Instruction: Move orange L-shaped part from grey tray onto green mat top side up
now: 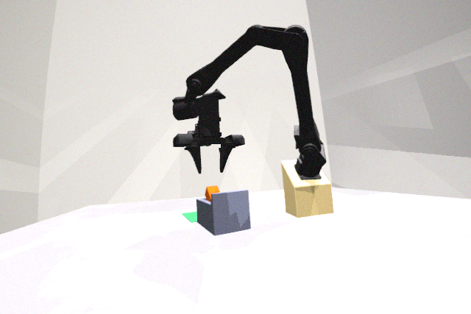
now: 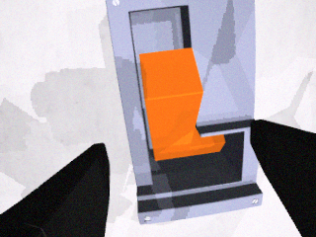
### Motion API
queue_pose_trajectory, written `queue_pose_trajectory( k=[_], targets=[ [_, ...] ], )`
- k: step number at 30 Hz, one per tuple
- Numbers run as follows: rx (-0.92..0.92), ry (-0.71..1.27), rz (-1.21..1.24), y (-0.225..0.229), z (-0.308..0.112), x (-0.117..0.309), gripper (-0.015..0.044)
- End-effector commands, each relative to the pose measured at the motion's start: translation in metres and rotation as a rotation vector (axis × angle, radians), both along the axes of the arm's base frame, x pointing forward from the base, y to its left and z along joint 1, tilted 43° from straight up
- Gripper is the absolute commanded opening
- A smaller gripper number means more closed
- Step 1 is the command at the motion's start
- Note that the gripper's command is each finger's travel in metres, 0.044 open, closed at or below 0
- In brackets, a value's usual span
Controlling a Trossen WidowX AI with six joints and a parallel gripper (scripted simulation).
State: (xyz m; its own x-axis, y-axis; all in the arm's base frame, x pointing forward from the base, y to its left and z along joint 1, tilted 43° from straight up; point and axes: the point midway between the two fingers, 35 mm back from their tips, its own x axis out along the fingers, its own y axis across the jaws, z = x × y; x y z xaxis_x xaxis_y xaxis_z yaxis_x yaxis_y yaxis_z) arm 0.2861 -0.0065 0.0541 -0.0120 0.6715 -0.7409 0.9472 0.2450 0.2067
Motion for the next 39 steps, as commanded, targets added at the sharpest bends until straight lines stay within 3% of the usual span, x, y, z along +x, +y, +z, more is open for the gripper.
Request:
queue_pose_trajectory(
  k=[1, 37, 39],
  targets=[
    [0.007, 0.015, -0.003, 0.013, -0.012, -0.003, 0.028],
    [0.009, 0.015, -0.003, 0.047, -0.048, -0.004, 0.028],
    [0.005, 0.01, 0.001, 0.044, -0.046, -0.003, 0.0228]
  ],
)
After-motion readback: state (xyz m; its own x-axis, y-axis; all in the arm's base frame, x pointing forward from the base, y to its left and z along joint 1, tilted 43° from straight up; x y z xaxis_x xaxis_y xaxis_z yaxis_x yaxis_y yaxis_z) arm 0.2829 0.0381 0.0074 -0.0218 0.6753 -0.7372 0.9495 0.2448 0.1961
